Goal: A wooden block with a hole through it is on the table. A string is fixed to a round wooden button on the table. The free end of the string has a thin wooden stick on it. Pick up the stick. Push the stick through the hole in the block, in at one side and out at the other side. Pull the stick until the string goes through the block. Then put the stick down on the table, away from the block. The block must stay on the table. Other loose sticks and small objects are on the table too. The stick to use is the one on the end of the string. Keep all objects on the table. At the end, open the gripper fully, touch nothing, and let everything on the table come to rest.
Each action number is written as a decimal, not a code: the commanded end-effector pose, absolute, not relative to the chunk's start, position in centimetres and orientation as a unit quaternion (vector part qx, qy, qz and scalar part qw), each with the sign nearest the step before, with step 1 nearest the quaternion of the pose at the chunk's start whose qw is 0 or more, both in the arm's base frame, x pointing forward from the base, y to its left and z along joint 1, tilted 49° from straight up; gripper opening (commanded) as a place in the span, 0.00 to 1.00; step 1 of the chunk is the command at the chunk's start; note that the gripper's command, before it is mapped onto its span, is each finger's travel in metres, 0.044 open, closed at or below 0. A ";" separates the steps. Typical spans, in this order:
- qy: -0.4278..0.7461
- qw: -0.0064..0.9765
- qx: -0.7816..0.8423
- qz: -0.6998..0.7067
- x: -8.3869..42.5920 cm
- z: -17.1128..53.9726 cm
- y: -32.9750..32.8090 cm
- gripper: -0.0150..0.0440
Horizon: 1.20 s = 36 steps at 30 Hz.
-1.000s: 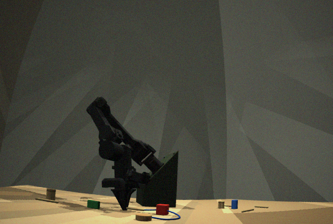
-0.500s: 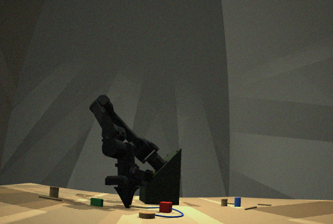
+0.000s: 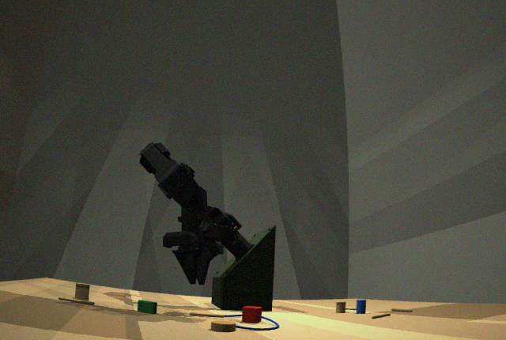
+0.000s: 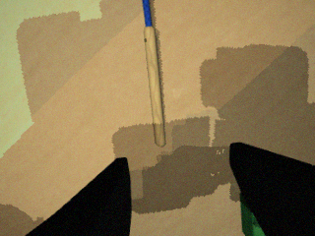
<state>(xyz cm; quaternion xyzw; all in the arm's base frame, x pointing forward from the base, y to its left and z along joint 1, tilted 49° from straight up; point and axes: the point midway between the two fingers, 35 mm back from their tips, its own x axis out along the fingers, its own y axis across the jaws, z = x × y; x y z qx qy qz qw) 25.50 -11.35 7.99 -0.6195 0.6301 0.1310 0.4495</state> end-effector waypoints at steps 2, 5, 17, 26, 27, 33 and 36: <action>0.632 0.450 -0.619 0.126 25.2 8.9 -10.7 0.61; 0.630 0.450 -0.620 0.129 25.4 8.5 -10.9 0.70; 0.631 0.450 -0.619 0.129 25.0 10.5 -8.7 1.00; 0.629 0.450 -0.620 0.132 25.1 10.1 -8.9 1.00; 0.629 0.450 -0.620 0.132 25.1 10.1 -8.9 1.00; 0.629 0.450 -0.620 0.132 25.1 10.1 -8.9 1.00; 0.629 0.450 -0.620 0.132 25.1 10.1 -8.9 1.00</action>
